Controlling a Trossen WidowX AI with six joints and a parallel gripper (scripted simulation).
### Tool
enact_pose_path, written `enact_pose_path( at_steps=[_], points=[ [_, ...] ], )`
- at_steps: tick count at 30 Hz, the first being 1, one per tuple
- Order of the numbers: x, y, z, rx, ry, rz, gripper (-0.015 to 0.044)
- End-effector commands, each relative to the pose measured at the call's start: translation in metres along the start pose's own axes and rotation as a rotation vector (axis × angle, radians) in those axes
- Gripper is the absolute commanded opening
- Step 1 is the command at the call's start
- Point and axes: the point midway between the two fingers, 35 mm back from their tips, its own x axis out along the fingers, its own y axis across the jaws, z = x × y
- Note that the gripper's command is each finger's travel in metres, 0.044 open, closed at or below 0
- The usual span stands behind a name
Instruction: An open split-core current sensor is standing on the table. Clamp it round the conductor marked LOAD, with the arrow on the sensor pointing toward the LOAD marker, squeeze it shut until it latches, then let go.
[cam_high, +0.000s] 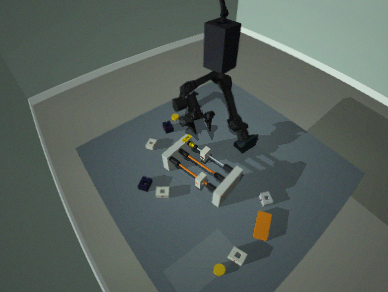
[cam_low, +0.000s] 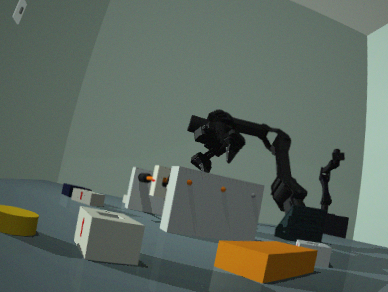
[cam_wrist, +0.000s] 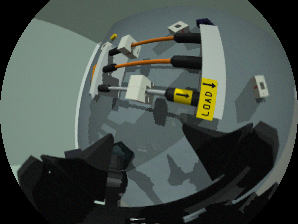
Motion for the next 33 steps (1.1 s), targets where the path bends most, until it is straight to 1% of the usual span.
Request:
enact_pose_path(
  at_steps=[1, 6, 33],
  points=[
    [-0.0379, -0.0122, -0.0145, -0.640, -0.237, 0.009, 0.0440],
    [-0.0450, -0.0146, -0.0178, -0.834, -0.285, -0.027, 0.0440],
    [-0.0410, -0.0148, -0.0173, -0.790, -0.264, -0.016, 0.0440]
  ],
)
